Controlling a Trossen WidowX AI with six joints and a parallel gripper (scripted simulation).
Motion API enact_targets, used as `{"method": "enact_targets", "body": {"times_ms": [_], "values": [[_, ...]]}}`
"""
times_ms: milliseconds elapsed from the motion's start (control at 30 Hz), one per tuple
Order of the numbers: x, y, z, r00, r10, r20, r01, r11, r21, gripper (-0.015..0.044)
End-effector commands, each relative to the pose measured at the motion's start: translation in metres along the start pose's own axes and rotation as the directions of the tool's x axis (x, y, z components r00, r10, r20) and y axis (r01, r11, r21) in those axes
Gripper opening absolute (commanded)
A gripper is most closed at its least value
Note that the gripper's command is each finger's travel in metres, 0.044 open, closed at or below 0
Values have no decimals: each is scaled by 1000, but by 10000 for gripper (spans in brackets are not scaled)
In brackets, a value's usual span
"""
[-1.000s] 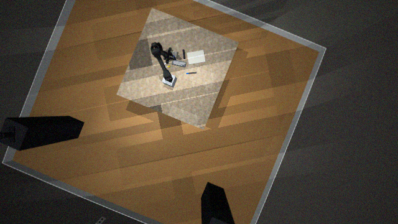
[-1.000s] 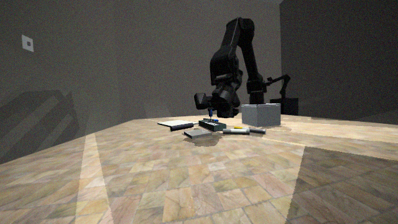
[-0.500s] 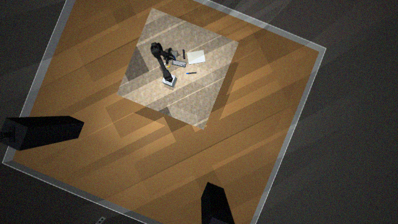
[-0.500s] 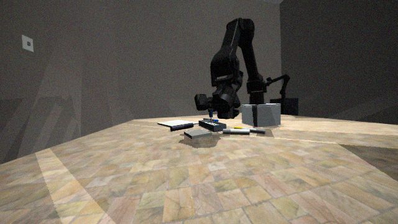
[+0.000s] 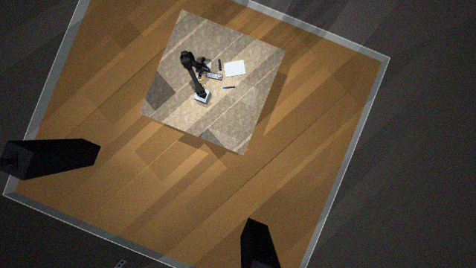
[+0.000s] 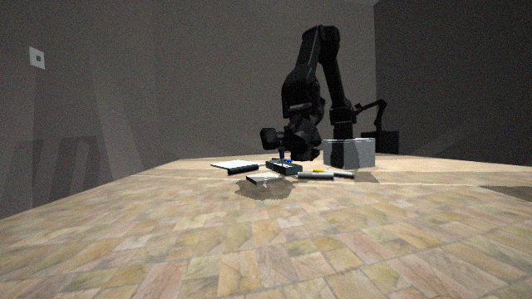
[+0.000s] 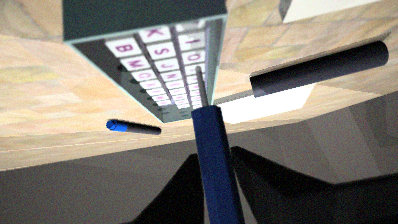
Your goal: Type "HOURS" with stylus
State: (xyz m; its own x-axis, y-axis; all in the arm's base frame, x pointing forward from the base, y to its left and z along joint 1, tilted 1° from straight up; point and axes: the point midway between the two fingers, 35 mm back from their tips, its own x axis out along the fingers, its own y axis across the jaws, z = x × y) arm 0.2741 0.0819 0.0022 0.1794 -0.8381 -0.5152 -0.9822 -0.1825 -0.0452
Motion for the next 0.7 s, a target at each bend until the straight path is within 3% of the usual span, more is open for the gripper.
{"method": "enact_targets", "body": {"times_ms": [0,667], "values": [[1,1,1,1000,0,-4,0,1000,-5,81],[6,1,9,1000,0,-4,0,1000,-5,81]]}}
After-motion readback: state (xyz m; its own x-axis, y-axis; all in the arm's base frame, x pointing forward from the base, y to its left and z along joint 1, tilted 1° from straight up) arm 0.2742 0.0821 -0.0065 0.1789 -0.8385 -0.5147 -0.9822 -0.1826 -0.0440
